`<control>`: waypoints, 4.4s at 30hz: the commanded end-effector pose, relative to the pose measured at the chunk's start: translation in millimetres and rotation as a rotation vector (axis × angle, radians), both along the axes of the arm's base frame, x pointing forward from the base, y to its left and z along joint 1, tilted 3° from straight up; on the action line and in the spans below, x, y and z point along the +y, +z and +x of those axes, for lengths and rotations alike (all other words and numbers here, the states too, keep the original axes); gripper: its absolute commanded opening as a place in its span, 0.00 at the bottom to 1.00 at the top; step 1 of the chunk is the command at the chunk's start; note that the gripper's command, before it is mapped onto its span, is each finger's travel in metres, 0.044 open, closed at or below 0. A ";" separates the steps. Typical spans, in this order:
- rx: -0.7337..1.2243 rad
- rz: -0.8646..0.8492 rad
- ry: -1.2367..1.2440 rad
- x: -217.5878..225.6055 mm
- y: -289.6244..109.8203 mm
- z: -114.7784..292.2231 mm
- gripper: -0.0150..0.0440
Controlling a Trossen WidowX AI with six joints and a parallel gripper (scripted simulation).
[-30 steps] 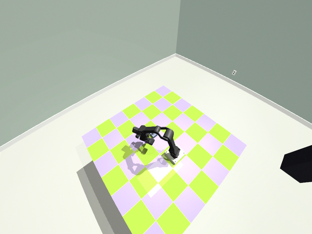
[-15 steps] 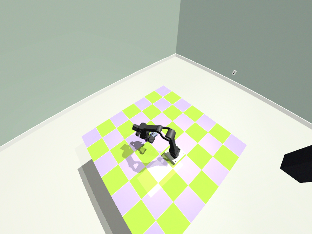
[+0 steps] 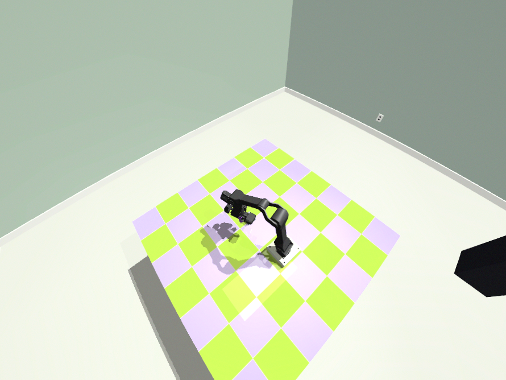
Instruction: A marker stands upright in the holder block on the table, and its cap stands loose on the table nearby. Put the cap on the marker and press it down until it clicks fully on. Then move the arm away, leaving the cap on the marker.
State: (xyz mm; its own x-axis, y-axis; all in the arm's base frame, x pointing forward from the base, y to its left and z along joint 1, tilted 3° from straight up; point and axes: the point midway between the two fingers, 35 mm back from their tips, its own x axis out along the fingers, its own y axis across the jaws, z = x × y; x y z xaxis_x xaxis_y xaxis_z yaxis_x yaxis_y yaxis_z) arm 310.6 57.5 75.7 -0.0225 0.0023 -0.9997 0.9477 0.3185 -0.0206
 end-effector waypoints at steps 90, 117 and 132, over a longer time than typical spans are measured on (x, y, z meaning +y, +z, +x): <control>-0.006 -0.011 0.004 -71.1 -67.8 3.1 0.25; -0.006 -0.011 0.004 -71.3 -75.1 1.8 0.25; -0.006 -0.011 0.004 -71.3 -75.3 1.8 0.25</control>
State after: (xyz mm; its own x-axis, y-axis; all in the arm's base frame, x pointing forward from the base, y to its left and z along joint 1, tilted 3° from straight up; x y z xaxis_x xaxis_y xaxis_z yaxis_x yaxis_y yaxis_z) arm 311.8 -12.9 11.1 -0.0132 -0.0079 -0.9999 0.9479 0.3183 -0.0150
